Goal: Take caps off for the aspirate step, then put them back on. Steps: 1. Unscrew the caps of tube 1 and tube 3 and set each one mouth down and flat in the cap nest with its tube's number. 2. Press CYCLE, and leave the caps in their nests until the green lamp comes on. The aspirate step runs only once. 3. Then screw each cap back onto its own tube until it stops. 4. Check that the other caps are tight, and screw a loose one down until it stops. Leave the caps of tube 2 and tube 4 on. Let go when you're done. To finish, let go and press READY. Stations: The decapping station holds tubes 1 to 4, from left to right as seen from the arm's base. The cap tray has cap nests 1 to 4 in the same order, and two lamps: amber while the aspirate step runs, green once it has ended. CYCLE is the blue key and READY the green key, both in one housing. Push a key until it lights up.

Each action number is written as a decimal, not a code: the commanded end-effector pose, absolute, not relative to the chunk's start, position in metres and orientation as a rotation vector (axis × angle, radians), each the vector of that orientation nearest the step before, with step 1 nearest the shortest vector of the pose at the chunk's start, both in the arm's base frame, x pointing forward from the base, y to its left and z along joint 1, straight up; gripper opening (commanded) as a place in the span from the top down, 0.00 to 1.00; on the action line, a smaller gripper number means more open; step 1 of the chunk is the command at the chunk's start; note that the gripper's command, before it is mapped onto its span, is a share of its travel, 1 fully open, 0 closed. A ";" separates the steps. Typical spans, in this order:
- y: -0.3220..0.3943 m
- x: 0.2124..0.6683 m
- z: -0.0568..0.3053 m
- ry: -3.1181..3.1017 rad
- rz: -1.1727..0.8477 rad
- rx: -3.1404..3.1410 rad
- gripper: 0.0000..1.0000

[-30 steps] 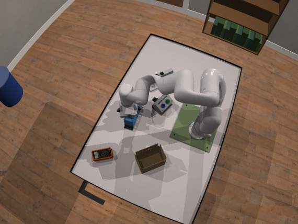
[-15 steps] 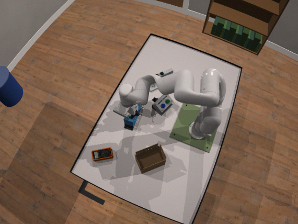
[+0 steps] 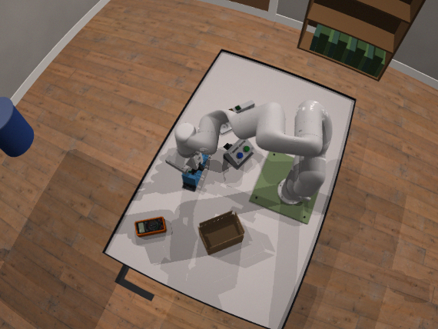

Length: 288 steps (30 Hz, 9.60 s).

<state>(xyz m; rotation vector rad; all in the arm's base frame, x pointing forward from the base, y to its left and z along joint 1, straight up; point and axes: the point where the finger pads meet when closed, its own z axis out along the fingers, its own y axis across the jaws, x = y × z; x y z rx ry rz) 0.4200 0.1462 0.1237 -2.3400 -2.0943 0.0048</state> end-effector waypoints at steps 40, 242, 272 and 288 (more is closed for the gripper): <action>0.147 0.421 0.128 -2.381 -0.003 -2.047 0.54; -0.162 0.414 0.029 -3.009 0.000 -0.904 0.54; -0.162 0.414 0.135 -3.009 0.000 -0.904 0.54; -0.145 0.416 0.168 -2.923 0.000 -1.151 0.54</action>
